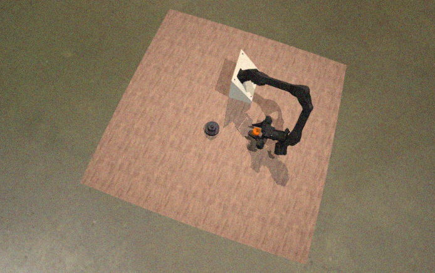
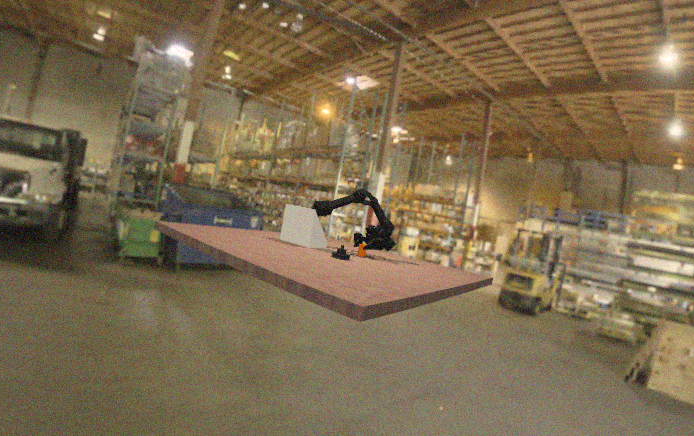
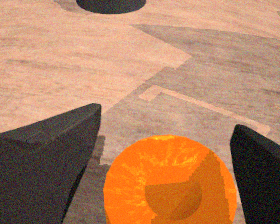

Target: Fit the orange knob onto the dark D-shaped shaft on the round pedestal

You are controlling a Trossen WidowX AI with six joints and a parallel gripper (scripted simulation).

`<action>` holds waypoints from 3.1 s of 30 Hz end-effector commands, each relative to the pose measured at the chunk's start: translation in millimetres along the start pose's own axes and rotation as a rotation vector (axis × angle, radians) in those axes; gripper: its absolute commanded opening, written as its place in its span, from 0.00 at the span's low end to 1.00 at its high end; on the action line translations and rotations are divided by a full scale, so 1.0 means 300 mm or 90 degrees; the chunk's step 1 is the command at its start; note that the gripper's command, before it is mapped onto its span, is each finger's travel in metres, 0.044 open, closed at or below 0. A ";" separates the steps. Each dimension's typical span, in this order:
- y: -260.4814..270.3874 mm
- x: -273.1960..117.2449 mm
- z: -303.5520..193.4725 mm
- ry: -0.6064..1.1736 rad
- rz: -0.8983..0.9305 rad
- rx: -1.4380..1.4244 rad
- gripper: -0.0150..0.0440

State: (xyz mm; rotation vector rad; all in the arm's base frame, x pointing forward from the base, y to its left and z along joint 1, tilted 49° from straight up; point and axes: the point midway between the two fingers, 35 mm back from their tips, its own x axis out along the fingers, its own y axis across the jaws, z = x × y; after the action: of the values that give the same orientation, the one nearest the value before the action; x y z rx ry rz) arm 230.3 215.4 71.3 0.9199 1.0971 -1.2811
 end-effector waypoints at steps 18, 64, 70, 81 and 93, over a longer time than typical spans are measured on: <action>-0.001 -0.106 0.220 -0.001 0.000 -0.002 1.00; -0.001 -0.157 0.293 0.593 0.465 -0.739 1.00; -0.001 -0.157 0.293 0.547 0.548 -0.873 1.00; 0.003 -0.158 0.293 0.547 0.548 -0.873 1.00; 0.004 -0.100 0.175 0.548 0.549 -0.873 1.00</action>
State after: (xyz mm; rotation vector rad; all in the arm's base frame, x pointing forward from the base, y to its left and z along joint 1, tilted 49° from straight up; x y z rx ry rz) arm 238.9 167.9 118.7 0.6305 1.5586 0.7091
